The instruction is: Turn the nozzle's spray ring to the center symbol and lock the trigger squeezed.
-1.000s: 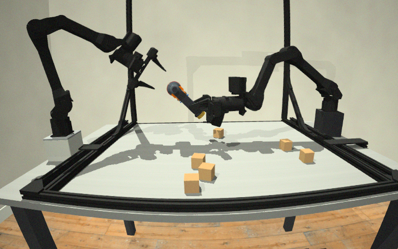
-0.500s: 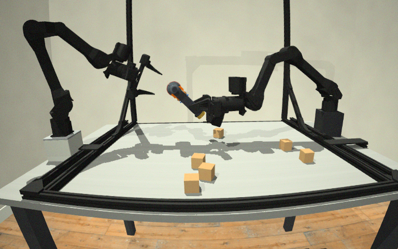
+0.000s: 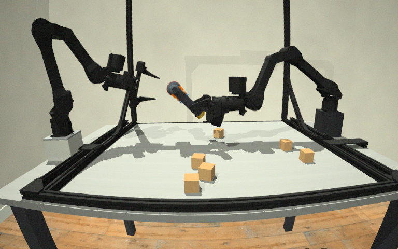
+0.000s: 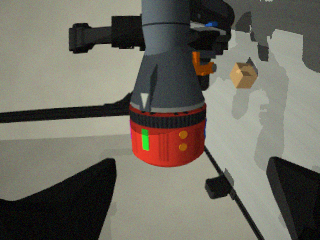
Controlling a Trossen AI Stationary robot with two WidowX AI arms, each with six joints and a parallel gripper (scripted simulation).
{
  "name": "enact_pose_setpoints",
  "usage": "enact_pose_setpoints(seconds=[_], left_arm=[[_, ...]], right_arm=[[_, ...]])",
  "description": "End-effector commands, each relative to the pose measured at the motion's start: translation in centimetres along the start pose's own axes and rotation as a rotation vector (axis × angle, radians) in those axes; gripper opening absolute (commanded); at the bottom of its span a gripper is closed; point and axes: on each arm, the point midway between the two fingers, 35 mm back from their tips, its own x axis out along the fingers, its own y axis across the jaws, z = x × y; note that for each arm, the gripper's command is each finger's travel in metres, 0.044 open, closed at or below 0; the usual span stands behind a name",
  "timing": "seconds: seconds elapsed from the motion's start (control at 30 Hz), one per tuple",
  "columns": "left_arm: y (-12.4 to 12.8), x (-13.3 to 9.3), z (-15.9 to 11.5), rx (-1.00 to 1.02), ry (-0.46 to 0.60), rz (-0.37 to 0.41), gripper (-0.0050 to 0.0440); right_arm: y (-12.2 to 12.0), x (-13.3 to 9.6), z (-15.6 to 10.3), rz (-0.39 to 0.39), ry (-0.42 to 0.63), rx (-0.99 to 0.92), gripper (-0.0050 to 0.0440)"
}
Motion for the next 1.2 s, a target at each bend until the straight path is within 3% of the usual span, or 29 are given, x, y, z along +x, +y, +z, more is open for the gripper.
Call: enact_pose_setpoints(seconds=[0.0,0.53,1.17], left_arm=[[0.1,0.1,-0.6,-0.002,0.018,0.001,0.0],[0.1,0.1,-0.6,-0.002,0.018,0.001,0.0],[0.1,0.1,-0.6,-0.002,0.018,0.001,0.0]], right_arm=[[-2.2,0.1,0.3,-0.002,-0.007,-0.05,0.04],[-1.4,1.2,0.0,0.115,0.004,-0.016,0.04],[-0.3,3.4,-0.2,0.157,0.007,0.003,0.04]])
